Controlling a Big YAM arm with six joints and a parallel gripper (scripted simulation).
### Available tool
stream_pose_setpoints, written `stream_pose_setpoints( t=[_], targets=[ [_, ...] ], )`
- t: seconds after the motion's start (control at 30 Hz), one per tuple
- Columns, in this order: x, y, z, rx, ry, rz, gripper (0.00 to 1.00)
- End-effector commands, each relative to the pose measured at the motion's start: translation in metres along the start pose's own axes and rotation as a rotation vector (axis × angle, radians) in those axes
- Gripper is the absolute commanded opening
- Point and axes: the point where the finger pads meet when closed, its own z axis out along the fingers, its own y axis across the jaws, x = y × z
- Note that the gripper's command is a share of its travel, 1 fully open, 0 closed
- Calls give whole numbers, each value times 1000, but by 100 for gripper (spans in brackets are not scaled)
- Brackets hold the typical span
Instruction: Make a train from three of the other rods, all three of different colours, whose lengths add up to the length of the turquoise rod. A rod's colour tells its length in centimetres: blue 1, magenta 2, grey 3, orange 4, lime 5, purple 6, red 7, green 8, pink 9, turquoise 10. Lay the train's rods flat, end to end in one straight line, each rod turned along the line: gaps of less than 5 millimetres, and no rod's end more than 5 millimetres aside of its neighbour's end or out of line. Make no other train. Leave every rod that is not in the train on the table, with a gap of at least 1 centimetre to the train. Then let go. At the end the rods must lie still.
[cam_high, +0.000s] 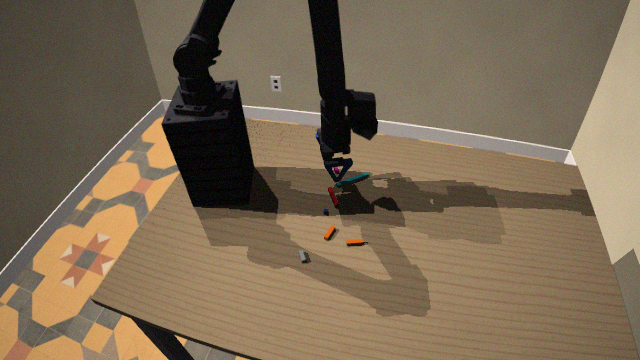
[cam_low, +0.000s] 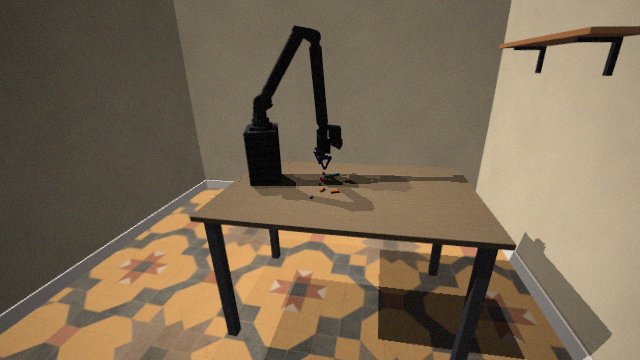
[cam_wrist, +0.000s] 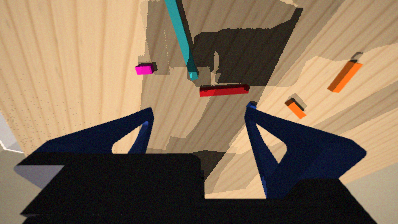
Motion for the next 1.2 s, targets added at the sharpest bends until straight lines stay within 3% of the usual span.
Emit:
stream_pose_setpoints(
  t=[0.0,0.23,0.33,0.63,0.67,0.77,0.9,1.03,1.17],
  targets=[
    [-10,-10,-9,10,-46,-121,100],
    [-13,-8,-8,14,-50,-213,100],
    [-3,-27,-8,16,-43,-329,100],
    [-5,-25,-8,19,-45,-423,100],
    [1,-38,-8,20,-42,-470,100],
    [1,-38,-8,20,-41,-470,100],
    [7,-48,-8,24,-39,-607,100],
    [2,-42,-8,26,-43,-631,100],
    [12,-58,-8,27,-36,-736,100]
  ],
)
